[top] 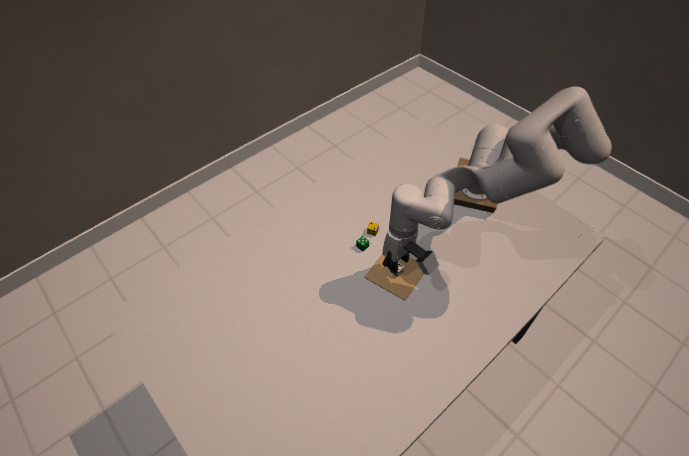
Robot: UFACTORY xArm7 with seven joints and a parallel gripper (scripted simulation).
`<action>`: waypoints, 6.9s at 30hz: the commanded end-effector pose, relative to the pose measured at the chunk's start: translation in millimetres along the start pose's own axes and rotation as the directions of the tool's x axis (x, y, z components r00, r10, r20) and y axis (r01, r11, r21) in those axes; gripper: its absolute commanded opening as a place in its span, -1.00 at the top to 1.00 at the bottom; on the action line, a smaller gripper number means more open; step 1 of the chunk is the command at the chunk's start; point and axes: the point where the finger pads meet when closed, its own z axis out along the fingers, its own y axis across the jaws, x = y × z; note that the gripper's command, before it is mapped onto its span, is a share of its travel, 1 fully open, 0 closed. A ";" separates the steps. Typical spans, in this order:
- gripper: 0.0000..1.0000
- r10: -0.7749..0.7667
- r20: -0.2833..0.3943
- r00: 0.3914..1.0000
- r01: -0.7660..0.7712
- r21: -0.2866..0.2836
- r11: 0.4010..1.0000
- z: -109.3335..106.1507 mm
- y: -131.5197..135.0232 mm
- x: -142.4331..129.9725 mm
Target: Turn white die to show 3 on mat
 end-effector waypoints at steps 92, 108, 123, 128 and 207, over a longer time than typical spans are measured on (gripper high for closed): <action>0.05 0.000 0.000 1.000 0.000 -0.002 1.000 -45.9 1.9 -0.7; 0.05 0.000 0.205 0.979 -0.001 0.005 1.000 -46.4 1.3 3.5; 0.05 -0.001 0.397 0.918 -0.001 0.006 1.000 -45.5 1.4 7.3; 0.05 0.001 0.496 0.868 -0.001 -0.002 1.000 -45.2 1.8 8.5; 0.05 0.002 0.707 0.707 0.000 -0.002 1.000 10.6 2.0 12.4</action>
